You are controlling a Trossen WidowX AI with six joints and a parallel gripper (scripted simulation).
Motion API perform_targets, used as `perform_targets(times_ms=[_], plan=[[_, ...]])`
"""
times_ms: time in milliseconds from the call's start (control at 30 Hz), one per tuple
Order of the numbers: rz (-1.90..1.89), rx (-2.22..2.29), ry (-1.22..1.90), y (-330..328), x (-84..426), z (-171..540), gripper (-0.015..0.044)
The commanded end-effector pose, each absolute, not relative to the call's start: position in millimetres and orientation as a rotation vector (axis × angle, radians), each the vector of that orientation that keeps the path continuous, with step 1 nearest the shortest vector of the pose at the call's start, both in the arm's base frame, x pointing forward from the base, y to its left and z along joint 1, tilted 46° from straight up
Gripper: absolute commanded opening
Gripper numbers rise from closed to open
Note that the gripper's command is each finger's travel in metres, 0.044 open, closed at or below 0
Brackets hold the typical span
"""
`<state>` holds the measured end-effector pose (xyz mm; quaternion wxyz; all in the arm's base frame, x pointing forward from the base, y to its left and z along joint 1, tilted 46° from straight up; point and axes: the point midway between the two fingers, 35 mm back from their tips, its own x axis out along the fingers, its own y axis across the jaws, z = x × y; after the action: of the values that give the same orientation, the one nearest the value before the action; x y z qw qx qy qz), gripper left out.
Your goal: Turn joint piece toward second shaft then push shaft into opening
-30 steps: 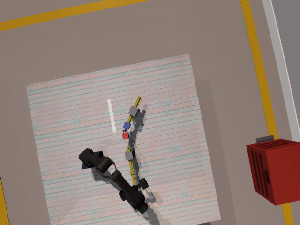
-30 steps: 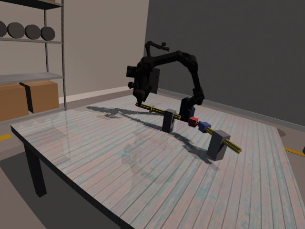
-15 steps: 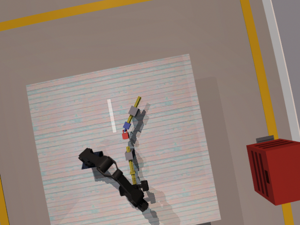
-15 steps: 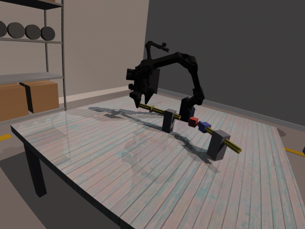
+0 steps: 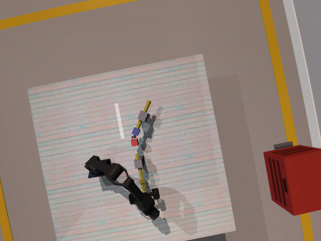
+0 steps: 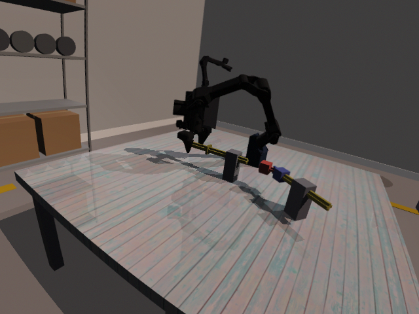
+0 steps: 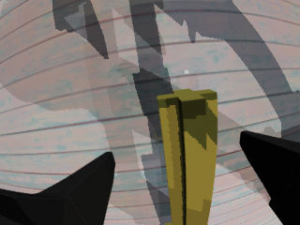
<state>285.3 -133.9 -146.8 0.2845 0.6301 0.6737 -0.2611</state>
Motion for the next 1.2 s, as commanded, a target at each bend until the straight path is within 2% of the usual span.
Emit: perform_targets(times_ms=[0,67,500,833,900,1167], plan=[[-0.699,1.695,1.810,-126.9,283.3,-150.7,0.0440],[-0.699,1.695,1.810,-126.2,283.3,-151.4,0.0440],[-0.699,1.695,1.810,-126.2,283.3,-151.4,0.0102],[-0.699,1.695,1.810,-126.2,283.3,-151.4,0.0102],[-0.699,1.695,1.810,-126.2,283.3,-151.4,0.0069],[-0.689,1.714,1.787,-126.6,283.5,-151.4,0.0067]])
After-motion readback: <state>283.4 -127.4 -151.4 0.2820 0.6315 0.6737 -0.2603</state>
